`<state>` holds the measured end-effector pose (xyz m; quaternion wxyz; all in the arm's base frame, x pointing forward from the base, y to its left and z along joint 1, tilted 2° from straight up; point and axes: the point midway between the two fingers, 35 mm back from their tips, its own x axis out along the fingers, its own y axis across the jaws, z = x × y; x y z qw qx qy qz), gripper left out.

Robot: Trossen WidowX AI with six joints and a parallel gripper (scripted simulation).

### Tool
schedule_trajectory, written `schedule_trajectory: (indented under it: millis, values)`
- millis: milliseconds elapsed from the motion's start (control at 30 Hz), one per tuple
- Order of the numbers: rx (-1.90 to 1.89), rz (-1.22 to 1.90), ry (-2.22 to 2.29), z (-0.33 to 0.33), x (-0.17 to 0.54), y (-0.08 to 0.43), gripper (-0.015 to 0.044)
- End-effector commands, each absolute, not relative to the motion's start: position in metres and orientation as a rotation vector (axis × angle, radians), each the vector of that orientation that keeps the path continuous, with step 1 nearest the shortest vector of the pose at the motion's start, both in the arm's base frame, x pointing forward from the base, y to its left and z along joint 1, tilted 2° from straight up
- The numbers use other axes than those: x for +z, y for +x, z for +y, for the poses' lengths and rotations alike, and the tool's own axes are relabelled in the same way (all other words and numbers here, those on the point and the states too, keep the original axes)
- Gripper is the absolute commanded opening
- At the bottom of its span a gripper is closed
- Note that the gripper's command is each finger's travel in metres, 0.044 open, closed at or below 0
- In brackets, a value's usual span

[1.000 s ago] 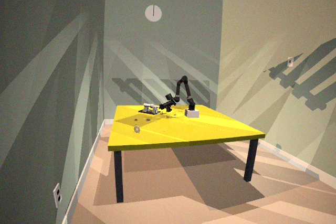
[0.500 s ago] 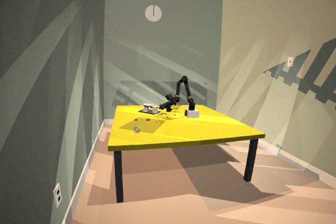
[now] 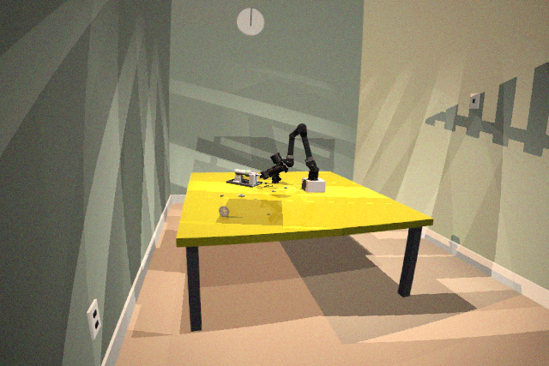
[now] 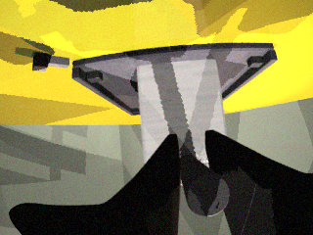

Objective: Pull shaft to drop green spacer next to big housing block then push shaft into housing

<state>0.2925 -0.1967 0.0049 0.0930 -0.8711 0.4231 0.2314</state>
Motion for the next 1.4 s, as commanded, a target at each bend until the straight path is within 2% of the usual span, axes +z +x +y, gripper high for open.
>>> schedule_trajectory:
  millis: [0, 1367]
  values:
    - [0.684, 1.259, -2.581, -0.1961, 0.0046, 0.2912, 0.0000]
    - [0.685, 1.259, -2.580, -0.1931, 0.0044, 0.2888, 0.0000]
